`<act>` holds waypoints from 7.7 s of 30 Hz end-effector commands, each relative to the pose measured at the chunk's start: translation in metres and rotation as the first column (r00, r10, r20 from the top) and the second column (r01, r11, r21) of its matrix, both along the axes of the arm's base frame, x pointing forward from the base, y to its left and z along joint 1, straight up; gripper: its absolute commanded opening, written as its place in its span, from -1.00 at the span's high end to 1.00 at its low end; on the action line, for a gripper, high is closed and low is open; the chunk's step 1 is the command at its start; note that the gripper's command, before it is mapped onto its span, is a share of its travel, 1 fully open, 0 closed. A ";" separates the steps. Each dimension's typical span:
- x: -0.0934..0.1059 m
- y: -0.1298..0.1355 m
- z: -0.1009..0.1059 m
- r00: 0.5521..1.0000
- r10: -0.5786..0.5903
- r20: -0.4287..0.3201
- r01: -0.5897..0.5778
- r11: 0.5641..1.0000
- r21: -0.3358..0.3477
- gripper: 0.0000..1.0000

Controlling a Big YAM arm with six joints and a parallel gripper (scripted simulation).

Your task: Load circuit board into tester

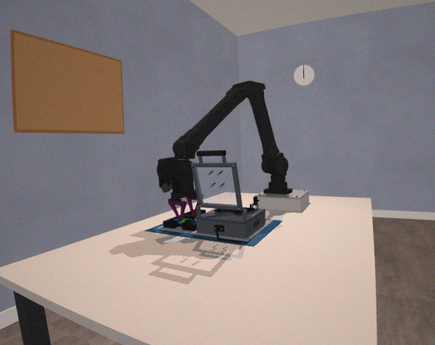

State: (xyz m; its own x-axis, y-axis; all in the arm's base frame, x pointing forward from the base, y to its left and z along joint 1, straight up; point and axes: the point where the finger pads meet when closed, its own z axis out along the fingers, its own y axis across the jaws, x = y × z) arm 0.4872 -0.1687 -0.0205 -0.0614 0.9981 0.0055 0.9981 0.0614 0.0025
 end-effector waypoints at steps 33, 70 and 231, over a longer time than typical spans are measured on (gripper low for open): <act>0.009 0.006 0.012 0.999 0.004 0.037 -0.003 1.000 -0.013 -0.83; 0.009 0.006 0.012 0.999 0.003 0.038 -0.003 1.000 -0.013 -0.83; 0.006 0.009 -0.014 1.000 0.003 0.018 -0.003 1.000 -0.007 -0.83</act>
State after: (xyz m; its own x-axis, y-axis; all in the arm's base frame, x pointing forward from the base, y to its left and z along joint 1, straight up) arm 0.4872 -0.1678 -0.0342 -0.0600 0.9982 0.0050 0.9982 0.0600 0.0036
